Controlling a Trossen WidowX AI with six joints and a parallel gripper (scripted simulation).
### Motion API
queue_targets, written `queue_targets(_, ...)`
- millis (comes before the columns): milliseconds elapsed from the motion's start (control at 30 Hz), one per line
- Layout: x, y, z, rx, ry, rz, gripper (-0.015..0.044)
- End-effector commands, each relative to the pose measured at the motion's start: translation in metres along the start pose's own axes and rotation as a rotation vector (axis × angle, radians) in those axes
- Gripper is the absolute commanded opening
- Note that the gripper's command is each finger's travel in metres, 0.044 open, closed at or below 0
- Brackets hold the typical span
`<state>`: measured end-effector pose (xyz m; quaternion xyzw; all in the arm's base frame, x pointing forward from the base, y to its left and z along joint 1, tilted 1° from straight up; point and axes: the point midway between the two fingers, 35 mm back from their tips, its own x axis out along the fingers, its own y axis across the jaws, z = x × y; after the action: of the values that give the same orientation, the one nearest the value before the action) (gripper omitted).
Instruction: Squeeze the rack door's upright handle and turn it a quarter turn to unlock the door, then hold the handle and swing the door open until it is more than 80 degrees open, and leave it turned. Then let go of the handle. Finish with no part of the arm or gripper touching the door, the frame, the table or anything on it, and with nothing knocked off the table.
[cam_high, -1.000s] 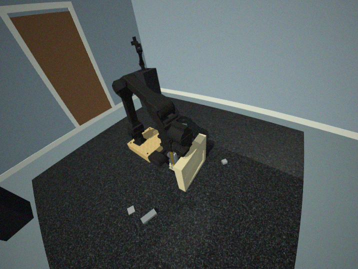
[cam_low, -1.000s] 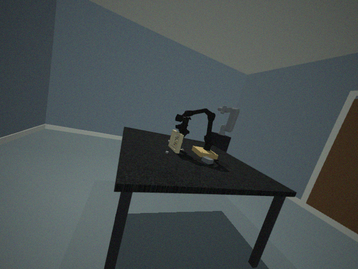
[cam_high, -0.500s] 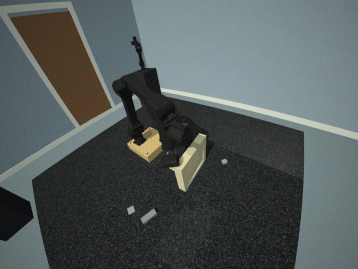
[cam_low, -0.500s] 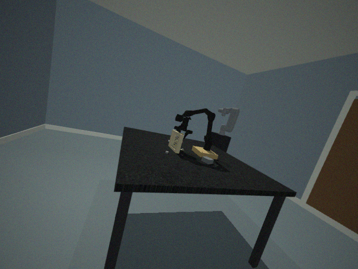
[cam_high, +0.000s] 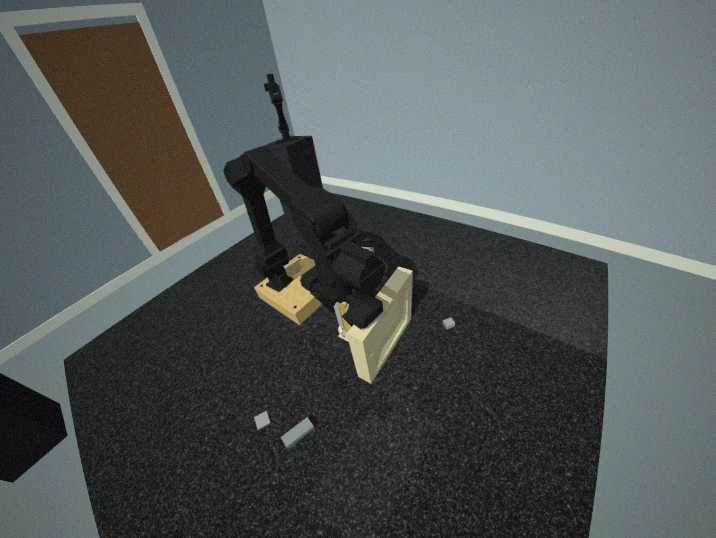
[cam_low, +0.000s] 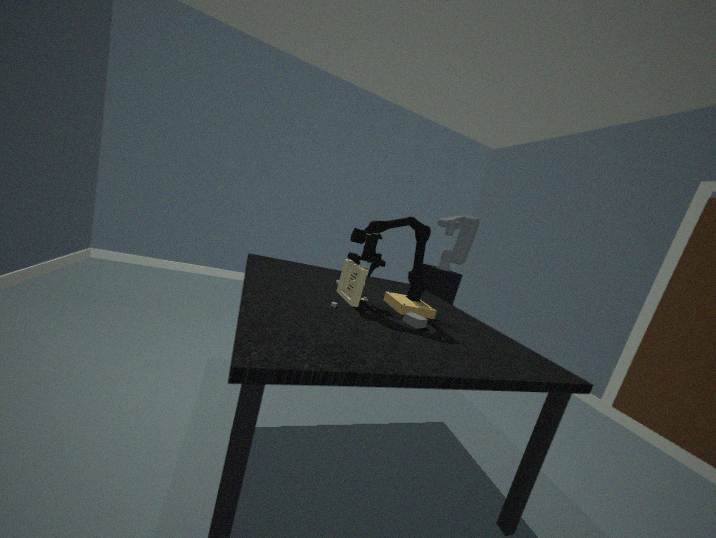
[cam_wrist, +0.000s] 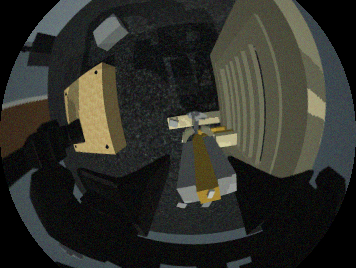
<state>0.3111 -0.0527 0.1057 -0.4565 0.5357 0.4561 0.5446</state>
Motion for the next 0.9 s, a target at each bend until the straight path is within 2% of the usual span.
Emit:
queue_targets(0,0.0005,-0.0018,0.0032,-0.187,-0.006,-0.007,0.0296)
queue_targets(133,0.0005,-0.0018,0.0032,-0.352,-0.005,-0.008,0.0296)
queue_targets(367,0.0005,-0.0018,0.0032,-0.36,-0.005,-0.008,0.0296)
queue_targets(867,0.0005,-0.0018,0.0032,-0.36,-0.005,-0.008,0.0196)
